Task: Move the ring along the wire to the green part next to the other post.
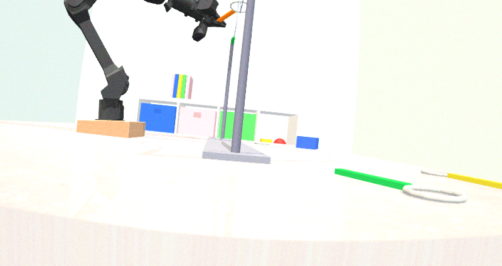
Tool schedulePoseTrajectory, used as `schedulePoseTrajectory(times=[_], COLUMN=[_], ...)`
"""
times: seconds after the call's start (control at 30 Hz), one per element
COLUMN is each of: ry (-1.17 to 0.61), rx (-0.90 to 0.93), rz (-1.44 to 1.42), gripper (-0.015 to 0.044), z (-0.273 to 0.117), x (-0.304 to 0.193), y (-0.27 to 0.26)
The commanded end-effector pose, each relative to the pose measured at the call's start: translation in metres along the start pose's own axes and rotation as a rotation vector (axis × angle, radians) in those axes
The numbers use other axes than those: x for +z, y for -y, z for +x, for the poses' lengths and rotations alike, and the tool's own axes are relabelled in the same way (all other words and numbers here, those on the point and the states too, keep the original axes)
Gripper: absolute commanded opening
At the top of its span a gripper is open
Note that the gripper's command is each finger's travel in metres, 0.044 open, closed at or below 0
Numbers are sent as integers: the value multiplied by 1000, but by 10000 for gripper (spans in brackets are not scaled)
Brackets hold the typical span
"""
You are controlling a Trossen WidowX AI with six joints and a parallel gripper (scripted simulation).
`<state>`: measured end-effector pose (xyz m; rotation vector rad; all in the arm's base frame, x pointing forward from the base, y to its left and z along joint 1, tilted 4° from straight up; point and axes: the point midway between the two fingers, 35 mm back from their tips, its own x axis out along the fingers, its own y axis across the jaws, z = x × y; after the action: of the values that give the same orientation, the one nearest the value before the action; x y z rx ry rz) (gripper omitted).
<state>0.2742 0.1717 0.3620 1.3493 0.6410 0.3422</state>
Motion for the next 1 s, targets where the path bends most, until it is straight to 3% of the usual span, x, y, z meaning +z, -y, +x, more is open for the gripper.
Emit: schedulePoseTrajectory(times=[0.0, 0.57, 0.97], ry=[-16, -51, -56], rx=[58, 211, 236], rz=[98, 383, 427], gripper=[-150, -150, -150], z=[-3, -17, -23], x=[0, 14, 23], y=[-19, -69, -83])
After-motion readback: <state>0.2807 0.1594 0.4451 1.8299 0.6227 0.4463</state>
